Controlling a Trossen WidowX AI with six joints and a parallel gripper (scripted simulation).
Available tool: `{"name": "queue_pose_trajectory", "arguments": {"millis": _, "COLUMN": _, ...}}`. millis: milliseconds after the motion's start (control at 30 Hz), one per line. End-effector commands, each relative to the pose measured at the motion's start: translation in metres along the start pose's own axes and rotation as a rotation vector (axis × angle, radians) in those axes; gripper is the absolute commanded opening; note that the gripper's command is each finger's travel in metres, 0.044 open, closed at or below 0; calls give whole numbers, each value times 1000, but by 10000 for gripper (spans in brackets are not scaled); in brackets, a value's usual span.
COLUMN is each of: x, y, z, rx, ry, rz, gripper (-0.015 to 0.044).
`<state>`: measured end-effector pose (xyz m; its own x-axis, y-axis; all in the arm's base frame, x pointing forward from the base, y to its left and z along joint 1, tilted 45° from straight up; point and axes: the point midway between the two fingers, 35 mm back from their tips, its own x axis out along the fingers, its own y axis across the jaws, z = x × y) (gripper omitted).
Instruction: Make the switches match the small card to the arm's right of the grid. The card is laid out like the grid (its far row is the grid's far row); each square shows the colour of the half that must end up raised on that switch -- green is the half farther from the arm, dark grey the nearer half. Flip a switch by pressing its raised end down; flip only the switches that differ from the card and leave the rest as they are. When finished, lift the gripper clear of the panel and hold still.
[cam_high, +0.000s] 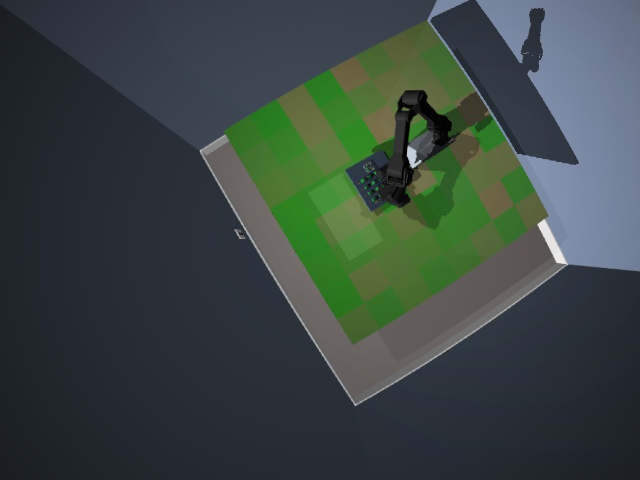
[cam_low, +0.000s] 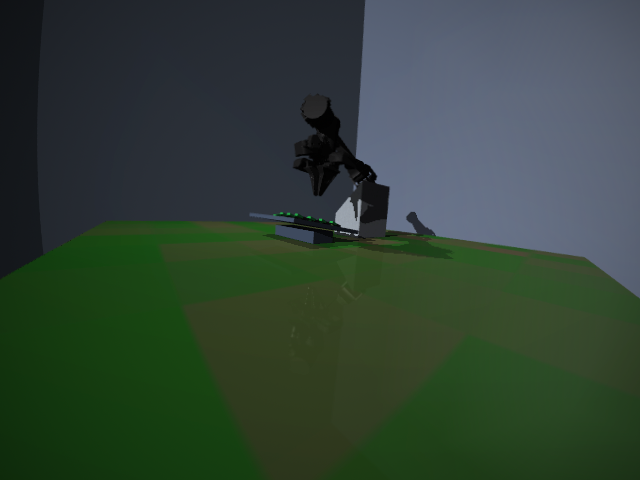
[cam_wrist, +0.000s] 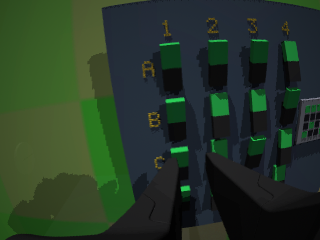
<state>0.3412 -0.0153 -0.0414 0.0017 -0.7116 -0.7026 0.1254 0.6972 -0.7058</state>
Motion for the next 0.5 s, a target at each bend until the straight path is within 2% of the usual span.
{"name": "queue_pose_trajectory", "arguments": {"millis": 0, "x": 1, "y": 1, "z": 6, "rx": 14, "ry": -15, "rz": 12, "gripper": 0}}
{"name": "queue_pose_trajectory", "arguments": {"millis": 100, "x": 31, "y": 1, "z": 7, "rx": 14, "ry": 6, "rz": 11, "gripper": 0}}
{"name": "queue_pose_trajectory", "arguments": {"millis": 467, "x": 45, "y": 1, "z": 7, "rx": 14, "ry": 8, "rz": 10, "gripper": 0}}
